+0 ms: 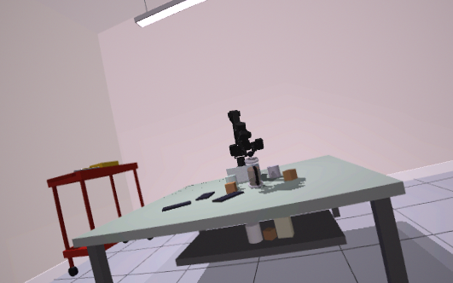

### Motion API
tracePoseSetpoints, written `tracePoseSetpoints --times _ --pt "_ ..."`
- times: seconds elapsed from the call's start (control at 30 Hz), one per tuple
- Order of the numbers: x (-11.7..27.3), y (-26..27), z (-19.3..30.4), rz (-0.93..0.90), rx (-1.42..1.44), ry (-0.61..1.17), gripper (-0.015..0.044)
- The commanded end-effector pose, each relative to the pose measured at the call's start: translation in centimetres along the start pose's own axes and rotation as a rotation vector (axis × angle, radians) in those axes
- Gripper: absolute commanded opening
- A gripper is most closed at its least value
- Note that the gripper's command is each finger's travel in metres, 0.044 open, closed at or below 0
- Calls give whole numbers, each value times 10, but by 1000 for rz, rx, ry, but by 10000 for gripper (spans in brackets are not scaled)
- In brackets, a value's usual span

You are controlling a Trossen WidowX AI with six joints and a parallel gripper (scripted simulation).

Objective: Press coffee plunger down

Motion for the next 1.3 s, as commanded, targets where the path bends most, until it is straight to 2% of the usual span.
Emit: tracePoseSetpoints --times 0.0,0.13,0.53,0.9,1.2,1.27 --pt "0 0 0 0 0 0 124" --pt "0 0 0 0 0 0 124" --pt "0 0 0 0 0 0 439" --pt "16 -1 -14 -5 10 -28 440" --pt "89 -8 -38 -3 -5 14 440" --pt "94 -8 -38 -3 -7 17 440"
Point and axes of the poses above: the point midway between the two fingers, 35 mm back from their tips, its own x axis back along the fingers, its own y axis across the jaws, z = x × y, the point moved 9 cm from there along x, back along the fingers, and after that the axes turned 9 degrees about x, right-handed, at the moved point
